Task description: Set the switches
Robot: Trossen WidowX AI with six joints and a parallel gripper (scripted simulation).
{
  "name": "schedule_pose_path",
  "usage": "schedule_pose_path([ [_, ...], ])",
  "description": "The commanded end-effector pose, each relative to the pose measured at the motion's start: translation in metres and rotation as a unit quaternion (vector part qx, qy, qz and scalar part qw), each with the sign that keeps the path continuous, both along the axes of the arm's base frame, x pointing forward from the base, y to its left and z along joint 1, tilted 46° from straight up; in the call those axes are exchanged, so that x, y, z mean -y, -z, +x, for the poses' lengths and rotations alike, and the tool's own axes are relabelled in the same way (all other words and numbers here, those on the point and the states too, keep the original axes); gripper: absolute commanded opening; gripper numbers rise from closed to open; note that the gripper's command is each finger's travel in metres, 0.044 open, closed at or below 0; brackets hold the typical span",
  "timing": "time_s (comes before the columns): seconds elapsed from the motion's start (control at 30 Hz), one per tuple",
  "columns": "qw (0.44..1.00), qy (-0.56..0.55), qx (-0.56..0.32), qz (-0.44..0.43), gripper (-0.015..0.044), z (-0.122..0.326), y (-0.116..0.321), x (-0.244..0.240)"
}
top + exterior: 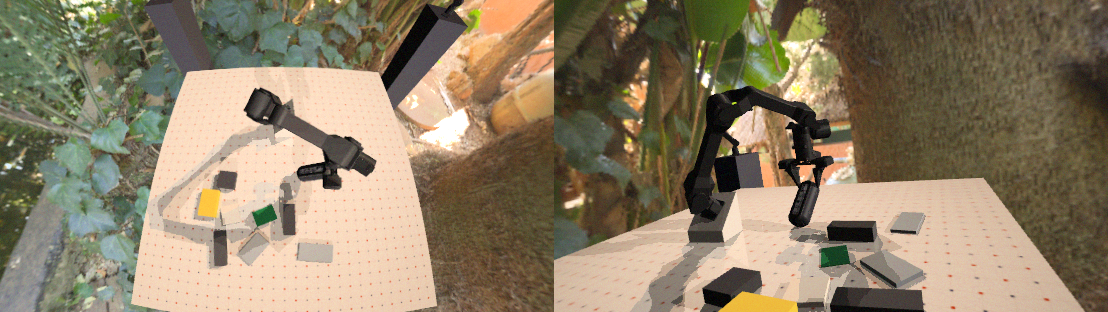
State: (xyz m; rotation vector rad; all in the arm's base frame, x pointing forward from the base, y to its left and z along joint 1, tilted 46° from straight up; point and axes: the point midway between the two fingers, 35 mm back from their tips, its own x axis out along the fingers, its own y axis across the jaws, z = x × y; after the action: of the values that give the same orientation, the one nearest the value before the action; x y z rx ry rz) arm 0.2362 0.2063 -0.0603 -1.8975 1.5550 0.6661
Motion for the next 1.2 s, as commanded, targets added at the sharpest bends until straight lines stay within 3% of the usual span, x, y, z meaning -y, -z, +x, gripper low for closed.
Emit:
schedule_pose_path([
  [0.0,1.0,0.001,0.001,-0.001,0.0336,-0.001,-0.006,0.001],
  [1.17,1.0,0.001,0.001,-0.001,0.0336,-0.003,-0.032,0.011],
])
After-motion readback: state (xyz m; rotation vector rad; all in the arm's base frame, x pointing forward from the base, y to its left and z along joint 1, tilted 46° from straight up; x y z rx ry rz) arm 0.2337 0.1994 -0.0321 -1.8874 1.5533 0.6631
